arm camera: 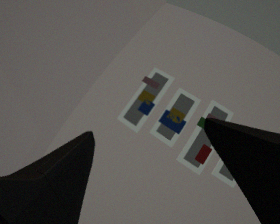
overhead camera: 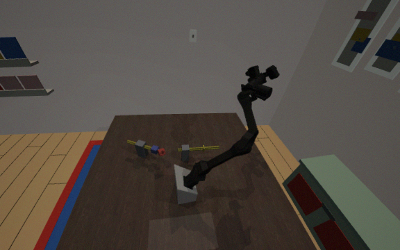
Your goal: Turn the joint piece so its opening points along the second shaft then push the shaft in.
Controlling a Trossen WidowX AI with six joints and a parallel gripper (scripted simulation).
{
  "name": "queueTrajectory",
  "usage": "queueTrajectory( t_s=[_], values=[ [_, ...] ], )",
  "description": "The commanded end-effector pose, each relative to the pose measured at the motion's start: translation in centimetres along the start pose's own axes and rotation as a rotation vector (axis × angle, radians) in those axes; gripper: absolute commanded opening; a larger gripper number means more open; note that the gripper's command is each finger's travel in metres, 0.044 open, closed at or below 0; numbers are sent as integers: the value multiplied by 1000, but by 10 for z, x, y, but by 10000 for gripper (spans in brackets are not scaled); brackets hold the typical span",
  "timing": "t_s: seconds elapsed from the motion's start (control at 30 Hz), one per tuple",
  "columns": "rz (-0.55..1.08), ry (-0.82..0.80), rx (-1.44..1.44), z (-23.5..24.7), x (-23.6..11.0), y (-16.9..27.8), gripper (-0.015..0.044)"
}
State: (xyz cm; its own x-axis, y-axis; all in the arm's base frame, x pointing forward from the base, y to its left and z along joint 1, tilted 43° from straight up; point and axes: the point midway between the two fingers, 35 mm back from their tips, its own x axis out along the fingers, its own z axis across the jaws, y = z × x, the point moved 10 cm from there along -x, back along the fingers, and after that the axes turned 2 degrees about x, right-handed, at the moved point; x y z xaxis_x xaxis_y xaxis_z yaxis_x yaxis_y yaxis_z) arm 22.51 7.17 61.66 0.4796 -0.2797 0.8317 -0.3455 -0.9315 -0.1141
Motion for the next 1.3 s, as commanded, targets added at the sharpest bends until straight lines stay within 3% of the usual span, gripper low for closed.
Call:
queueTrajectory(
  t_s=[0.0, 0.13, 0.6, 1.27],
  values=[
    [0, 0, 0, 0, 0, 0, 426],
    [-28, -31, 29, 7, -2, -7, 440],
    [-232, -366, 304, 72, -36, -71, 440],
    [-317, -963, 626, 148, -129, -148, 440]
  ],
)
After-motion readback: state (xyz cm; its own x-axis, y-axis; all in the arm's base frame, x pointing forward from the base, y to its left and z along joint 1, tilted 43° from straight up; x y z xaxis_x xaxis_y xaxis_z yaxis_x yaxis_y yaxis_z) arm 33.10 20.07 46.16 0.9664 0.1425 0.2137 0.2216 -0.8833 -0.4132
